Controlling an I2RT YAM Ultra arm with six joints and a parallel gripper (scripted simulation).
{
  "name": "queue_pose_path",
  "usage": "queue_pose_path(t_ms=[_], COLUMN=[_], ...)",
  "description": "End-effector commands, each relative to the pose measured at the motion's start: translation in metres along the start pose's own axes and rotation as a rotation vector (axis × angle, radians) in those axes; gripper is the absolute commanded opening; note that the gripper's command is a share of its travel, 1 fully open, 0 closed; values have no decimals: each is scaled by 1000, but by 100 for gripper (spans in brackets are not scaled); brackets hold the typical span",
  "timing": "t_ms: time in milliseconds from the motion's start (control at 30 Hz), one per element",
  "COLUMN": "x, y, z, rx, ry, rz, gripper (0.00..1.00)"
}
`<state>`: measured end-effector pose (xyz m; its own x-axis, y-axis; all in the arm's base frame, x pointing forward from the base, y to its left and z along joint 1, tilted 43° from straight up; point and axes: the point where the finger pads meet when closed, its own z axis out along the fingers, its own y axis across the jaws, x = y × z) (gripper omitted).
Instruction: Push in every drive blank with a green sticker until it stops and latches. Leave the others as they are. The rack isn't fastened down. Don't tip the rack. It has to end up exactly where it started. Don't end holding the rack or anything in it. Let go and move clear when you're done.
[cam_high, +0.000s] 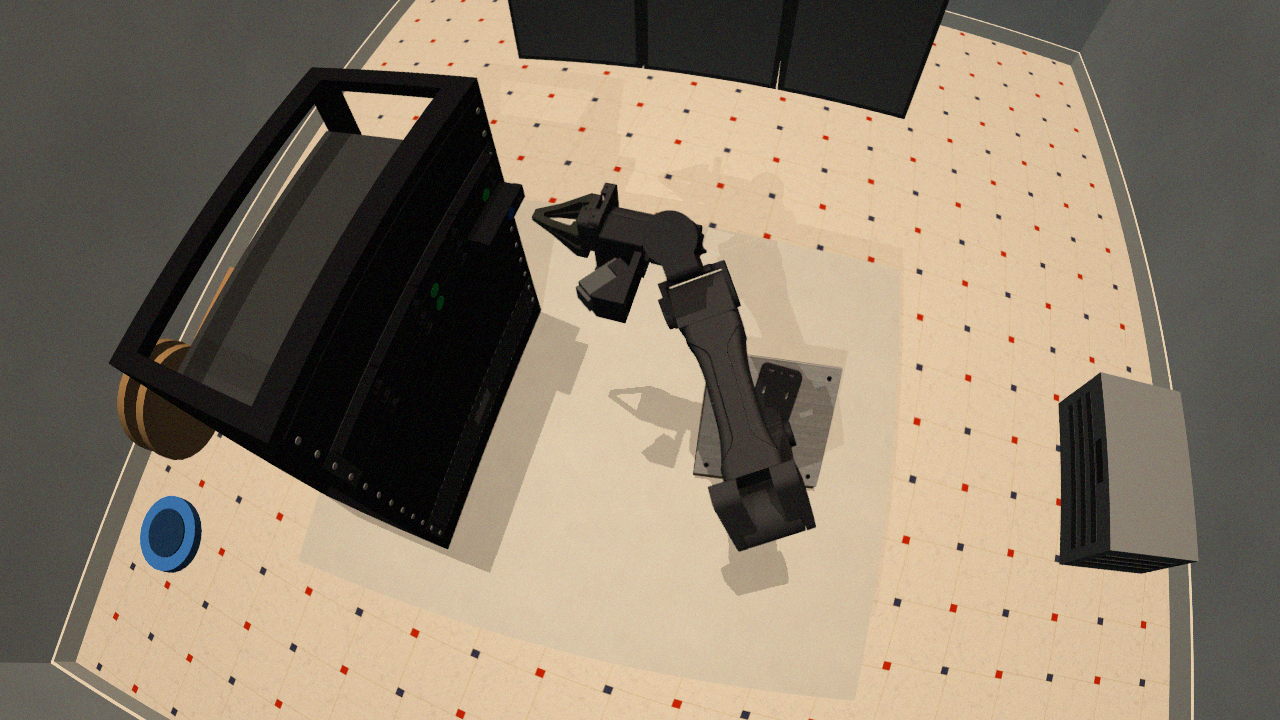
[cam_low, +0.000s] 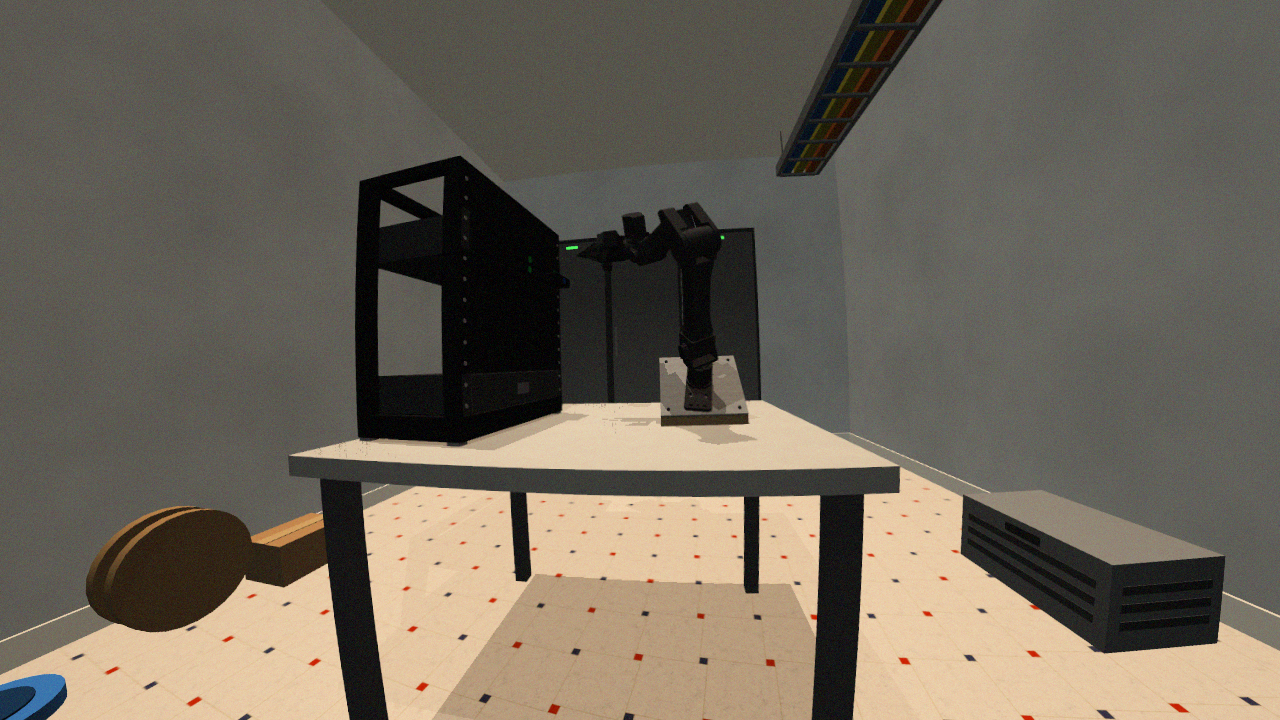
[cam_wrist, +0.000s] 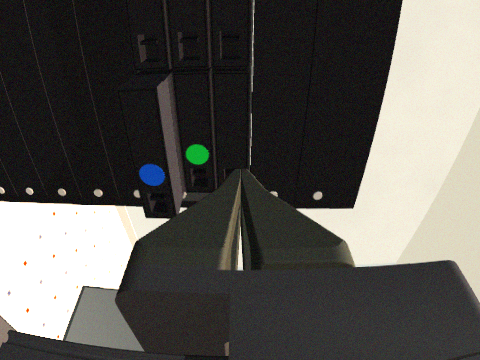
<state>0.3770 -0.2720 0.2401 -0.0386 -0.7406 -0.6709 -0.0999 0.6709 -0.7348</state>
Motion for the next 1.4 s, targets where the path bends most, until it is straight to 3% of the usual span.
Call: queue_pose_path(t_ms=[0, 100, 167, 500, 600, 967, 1367], x=[3, 4, 6, 17, 15, 18, 19], y=[1, 2, 6, 29, 19, 26, 27], z=[-19, -24, -36, -120, -140, -163, -168], rx=[7, 7, 7, 11, 20, 20, 21], ry=[14, 13, 13, 10, 7, 8, 9], rz=[7, 7, 7, 8, -33, -33, -33], gripper=[0, 0, 0, 0, 0, 0, 0])
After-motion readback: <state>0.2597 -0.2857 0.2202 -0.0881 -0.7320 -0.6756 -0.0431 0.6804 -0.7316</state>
